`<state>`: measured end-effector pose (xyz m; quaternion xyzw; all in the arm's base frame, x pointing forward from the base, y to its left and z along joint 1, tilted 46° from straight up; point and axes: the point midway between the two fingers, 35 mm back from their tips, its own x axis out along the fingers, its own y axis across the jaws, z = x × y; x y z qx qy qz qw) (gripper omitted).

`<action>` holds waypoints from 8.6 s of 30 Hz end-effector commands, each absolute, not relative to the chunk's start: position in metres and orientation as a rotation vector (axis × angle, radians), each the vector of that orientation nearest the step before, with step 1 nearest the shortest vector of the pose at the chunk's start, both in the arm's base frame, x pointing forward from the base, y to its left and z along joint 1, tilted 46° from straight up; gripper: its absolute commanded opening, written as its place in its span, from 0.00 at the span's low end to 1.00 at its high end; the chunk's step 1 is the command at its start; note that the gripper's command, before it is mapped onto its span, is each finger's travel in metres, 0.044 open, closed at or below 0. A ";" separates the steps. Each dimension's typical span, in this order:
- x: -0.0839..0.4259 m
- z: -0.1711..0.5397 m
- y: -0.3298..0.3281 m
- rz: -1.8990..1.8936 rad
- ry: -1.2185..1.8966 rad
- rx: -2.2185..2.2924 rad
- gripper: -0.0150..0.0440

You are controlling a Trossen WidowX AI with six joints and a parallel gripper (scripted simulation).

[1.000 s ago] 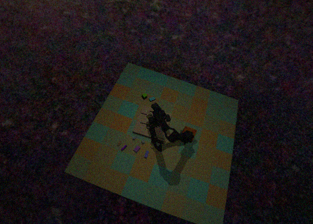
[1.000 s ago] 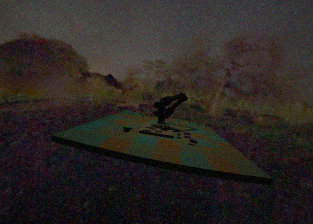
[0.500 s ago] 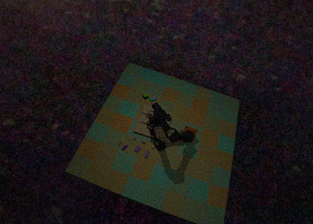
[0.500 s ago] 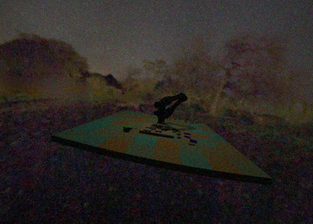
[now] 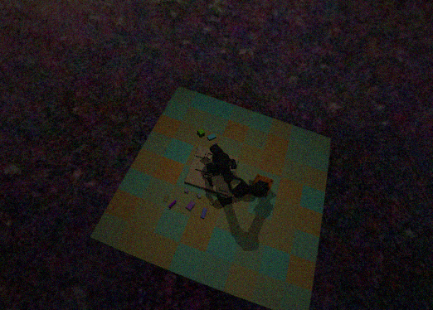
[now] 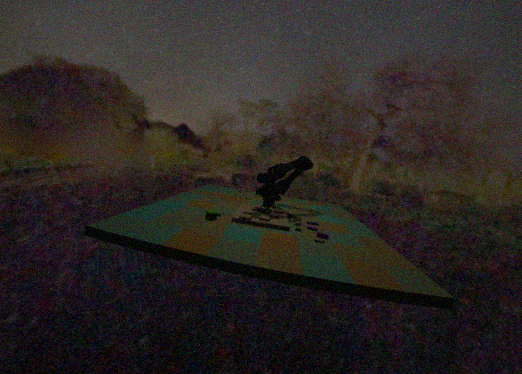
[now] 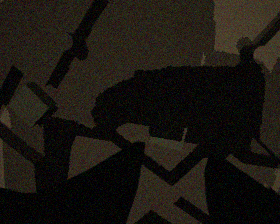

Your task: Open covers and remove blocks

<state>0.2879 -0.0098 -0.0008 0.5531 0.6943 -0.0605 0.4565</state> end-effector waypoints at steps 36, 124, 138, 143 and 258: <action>0.290 -0.016 0.008 -0.148 1.710 1.372 0.50; 0.287 0.055 -0.042 -0.158 1.709 1.367 0.39; 0.278 0.097 -0.006 -0.169 1.706 1.363 0.39; 0.272 0.110 0.007 -0.171 1.705 1.362 0.39; 0.206 0.114 0.162 -0.136 1.718 1.377 0.92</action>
